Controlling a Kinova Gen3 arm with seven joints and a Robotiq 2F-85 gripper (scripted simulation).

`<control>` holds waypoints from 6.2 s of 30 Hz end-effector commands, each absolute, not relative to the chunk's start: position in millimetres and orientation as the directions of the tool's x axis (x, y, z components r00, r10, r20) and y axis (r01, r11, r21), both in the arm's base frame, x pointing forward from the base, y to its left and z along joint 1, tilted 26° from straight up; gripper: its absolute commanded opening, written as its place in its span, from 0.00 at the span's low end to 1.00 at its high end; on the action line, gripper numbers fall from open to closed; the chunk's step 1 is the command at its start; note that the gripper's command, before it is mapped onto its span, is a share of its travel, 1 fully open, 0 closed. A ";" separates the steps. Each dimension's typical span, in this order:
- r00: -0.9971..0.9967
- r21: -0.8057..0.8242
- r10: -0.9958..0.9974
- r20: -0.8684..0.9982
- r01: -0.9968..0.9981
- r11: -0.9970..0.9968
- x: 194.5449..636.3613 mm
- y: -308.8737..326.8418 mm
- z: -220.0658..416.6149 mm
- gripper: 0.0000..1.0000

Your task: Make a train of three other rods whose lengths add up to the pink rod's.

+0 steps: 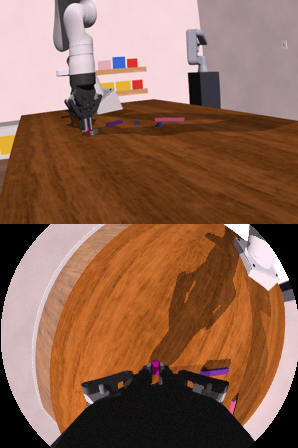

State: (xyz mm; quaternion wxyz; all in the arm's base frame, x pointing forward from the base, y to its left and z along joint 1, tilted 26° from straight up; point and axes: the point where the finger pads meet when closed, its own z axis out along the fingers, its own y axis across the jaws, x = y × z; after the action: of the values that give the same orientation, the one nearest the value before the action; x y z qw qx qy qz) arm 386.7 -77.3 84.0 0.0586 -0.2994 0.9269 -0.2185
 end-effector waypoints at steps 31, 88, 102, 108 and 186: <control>-0.814 -0.440 -0.581 0.021 -0.529 0.725 384.3 -72.9 94.3 0.05; -0.866 -0.436 -0.500 -0.026 -0.440 0.785 366.2 -27.9 169.4 0.05; -0.953 -0.408 -0.267 -0.141 -0.190 0.893 372.8 4.0 157.5 0.05; -0.972 -0.376 -0.107 -0.209 -0.021 0.926 375.4 24.6 149.8 0.05; -0.834 -0.213 0.394 -0.386 0.496 0.841 392.3 65.5 61.4 0.05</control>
State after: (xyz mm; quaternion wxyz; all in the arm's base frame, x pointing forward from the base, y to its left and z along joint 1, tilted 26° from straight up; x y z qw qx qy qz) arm 393.1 74.5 71.4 0.1699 0.2332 0.9466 -0.1442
